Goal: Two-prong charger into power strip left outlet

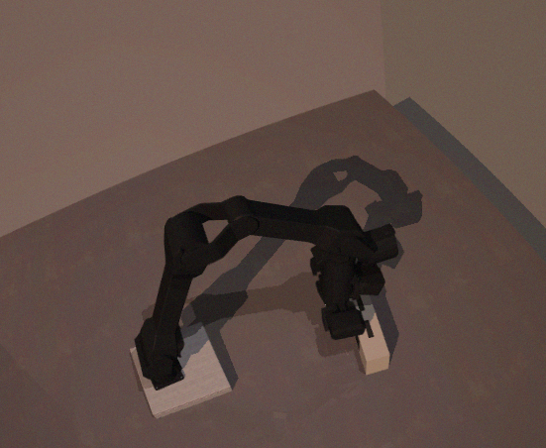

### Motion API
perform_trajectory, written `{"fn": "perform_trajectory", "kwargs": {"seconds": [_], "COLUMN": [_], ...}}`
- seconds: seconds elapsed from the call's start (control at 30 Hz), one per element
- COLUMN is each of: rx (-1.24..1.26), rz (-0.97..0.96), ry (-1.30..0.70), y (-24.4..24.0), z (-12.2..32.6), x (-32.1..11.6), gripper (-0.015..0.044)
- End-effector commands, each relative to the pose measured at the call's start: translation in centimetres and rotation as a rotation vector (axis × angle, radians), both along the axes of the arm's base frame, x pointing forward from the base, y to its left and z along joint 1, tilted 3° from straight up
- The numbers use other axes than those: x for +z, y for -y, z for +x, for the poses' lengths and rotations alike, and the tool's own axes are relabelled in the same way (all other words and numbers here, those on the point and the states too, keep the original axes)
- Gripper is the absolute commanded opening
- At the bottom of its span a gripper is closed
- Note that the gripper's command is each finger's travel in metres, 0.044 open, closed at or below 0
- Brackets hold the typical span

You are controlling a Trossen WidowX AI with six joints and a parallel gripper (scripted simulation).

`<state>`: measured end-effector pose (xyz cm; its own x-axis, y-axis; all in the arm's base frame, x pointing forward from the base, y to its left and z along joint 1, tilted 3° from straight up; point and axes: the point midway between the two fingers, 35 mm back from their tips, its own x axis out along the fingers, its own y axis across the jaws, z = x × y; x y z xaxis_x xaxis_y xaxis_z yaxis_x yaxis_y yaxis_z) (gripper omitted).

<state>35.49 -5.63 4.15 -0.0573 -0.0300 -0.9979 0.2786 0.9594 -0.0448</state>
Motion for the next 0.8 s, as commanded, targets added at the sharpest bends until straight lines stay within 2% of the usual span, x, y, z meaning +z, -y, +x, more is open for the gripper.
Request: {"fn": "perform_trajectory", "kwargs": {"seconds": [0.0, 0.77], "rx": [0.003, 0.001], "rz": [-0.004, 0.0], "ry": [0.028, -0.001], "y": [0.17, 0.12], "z": [0.99, 0.41], "x": [-0.01, -0.07], "gripper": [0.0, 0.0]}}
